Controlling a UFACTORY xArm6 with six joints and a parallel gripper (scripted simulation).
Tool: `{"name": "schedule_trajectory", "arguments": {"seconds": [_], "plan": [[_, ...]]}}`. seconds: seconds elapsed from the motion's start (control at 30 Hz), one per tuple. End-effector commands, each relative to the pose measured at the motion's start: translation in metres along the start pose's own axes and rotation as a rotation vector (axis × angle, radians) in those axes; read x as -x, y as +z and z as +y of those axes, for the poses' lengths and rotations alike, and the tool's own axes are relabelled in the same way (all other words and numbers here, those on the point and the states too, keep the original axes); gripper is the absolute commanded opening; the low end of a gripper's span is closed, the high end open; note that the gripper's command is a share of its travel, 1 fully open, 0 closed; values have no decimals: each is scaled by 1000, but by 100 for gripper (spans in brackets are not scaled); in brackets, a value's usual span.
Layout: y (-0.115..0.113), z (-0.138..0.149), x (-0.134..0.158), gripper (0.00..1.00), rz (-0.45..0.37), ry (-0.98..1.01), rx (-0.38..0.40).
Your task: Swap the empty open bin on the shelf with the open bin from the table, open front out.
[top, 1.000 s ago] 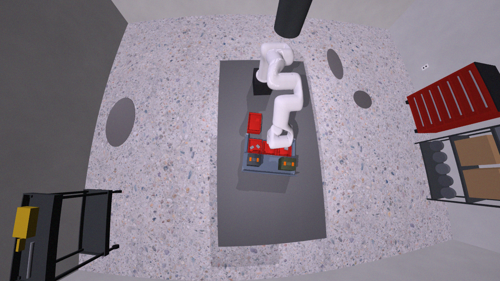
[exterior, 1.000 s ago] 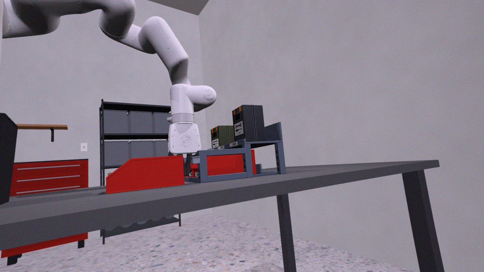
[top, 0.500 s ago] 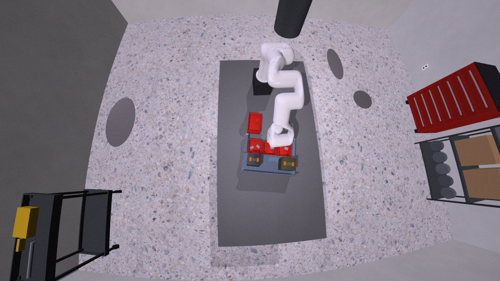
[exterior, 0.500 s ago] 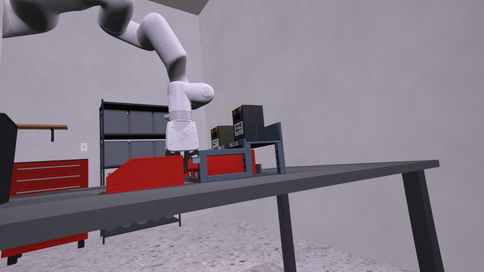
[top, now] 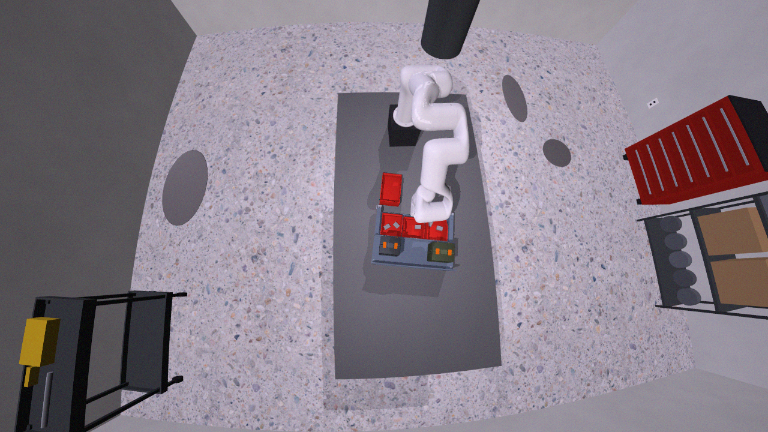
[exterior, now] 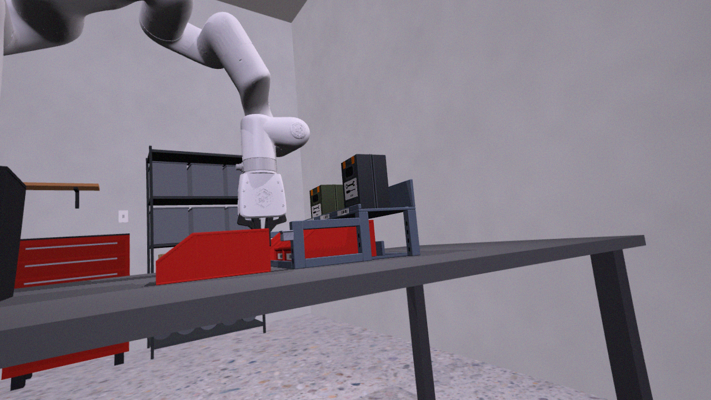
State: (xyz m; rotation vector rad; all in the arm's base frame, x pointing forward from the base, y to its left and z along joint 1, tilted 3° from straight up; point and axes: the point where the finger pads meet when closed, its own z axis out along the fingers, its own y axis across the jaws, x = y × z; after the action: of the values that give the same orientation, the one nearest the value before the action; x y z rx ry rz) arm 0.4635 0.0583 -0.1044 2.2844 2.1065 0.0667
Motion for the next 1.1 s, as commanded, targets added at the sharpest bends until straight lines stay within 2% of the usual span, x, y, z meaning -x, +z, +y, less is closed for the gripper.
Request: {"name": "schedule_trajectory", "arguments": {"seconds": [0.0, 0.1, 0.3, 0.4, 1.07], "plan": [[-2, 1, 0, 0, 1, 0, 4], [-9, 1, 0, 0, 1, 0, 4], [-49, 1, 0, 0, 1, 0, 4], [-61, 1, 0, 0, 1, 0, 4], [-62, 1, 0, 0, 1, 0, 4]]}}
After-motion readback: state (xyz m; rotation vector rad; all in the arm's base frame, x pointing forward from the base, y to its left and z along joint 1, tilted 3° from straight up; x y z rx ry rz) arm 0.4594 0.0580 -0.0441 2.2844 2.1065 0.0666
